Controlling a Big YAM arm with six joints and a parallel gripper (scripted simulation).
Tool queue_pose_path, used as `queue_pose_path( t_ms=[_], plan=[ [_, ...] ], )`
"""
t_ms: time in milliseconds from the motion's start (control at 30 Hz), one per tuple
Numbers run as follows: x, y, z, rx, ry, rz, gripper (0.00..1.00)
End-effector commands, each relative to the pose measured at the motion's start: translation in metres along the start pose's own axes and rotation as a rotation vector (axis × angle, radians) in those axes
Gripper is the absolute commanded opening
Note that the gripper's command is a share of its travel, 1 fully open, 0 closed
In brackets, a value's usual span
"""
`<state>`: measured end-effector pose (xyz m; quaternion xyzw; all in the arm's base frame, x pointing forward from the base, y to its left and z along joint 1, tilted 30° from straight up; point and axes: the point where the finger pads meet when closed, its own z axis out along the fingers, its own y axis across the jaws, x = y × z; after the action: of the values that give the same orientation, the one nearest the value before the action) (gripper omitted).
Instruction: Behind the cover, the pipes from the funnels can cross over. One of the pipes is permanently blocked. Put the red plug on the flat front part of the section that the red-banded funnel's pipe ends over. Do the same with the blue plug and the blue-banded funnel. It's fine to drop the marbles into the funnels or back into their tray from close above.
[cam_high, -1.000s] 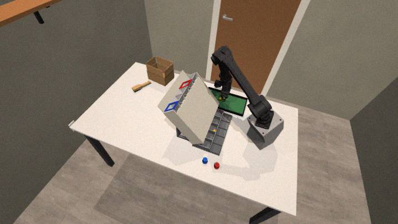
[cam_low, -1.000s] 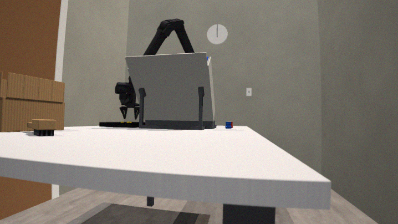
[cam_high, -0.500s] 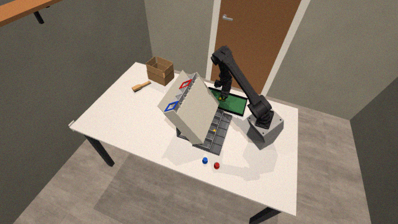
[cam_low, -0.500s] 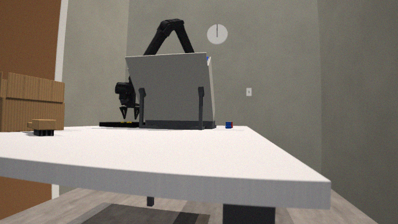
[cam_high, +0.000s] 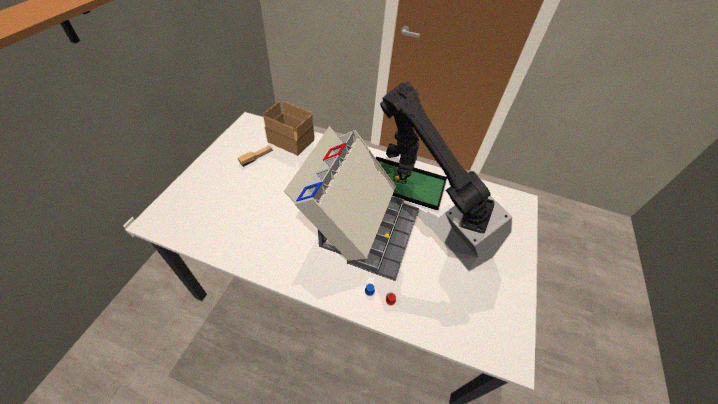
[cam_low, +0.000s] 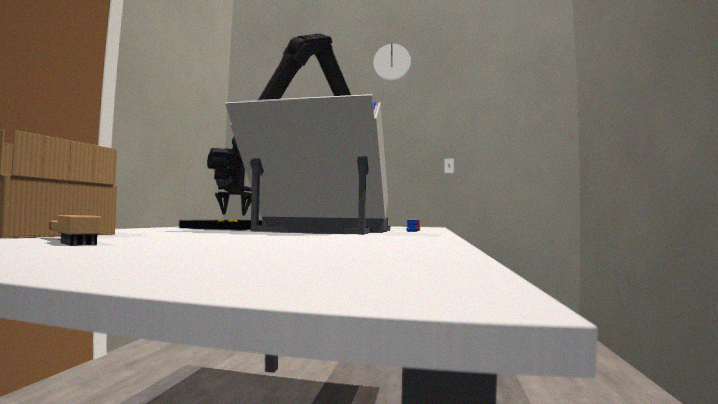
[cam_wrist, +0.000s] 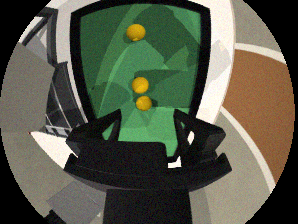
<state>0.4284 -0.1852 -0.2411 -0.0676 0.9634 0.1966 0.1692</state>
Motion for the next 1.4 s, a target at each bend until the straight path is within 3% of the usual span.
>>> queue_pose_path(
  t_ms=[0, 1067, 1367],
  plan=[
    [-0.0040, 0.0015, 0.0048, 0.001, -0.003, -0.003, 0.80],
    [-0.0031, 0.0063, 0.0094, 0.015, -0.019, -0.003, 0.80],
    [-0.0030, 0.0083, 0.0122, -0.008, 0.005, 0.005, 0.80]
  ],
)
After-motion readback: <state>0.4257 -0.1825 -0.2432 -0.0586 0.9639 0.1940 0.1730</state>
